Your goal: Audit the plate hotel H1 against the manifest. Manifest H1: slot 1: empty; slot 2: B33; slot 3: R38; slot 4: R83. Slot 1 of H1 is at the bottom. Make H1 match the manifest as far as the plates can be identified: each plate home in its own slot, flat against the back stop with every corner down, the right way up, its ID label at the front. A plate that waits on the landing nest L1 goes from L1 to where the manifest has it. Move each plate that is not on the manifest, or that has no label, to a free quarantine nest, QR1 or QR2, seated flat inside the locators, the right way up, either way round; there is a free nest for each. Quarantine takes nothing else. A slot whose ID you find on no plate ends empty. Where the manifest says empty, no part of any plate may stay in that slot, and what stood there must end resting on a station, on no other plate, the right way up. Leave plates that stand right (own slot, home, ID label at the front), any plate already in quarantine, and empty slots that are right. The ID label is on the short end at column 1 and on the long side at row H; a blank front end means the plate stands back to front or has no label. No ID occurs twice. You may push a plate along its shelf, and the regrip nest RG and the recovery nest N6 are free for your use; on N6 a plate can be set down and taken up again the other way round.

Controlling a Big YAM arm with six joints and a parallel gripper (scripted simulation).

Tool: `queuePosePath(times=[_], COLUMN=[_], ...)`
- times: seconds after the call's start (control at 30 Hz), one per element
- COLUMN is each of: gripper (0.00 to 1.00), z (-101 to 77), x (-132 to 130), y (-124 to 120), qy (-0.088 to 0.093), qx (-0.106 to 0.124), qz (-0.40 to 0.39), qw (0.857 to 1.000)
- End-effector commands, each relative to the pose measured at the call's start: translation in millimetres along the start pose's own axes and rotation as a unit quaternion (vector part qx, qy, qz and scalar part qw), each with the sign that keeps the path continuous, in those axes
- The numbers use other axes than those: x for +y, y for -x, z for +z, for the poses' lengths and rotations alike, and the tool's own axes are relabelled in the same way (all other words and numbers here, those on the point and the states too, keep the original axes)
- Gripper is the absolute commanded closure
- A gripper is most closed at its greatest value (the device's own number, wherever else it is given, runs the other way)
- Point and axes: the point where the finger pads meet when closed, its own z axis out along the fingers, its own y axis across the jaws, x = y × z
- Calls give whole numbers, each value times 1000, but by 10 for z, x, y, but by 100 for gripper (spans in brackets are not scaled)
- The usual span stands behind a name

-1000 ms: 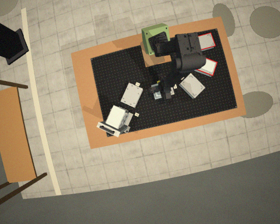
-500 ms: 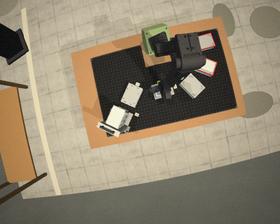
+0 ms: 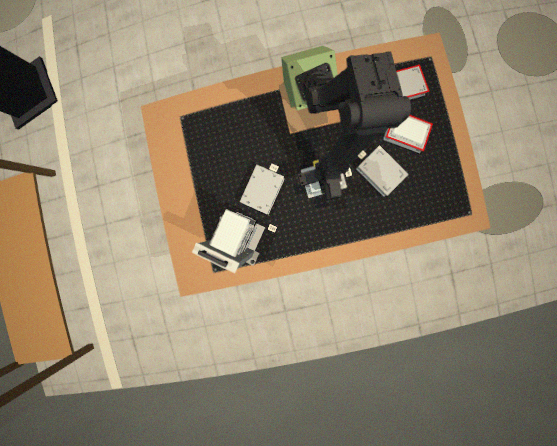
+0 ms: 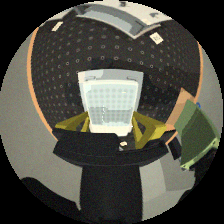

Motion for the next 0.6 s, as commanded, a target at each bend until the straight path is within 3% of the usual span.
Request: queuePosePath(times=[0.0, 0.57], gripper=[14, 14], z=[-71, -219], x=[-12, -11], y=[32, 39], qy=[2, 2], qx=[-4, -4], qz=[2, -1], qw=[1000, 1000])
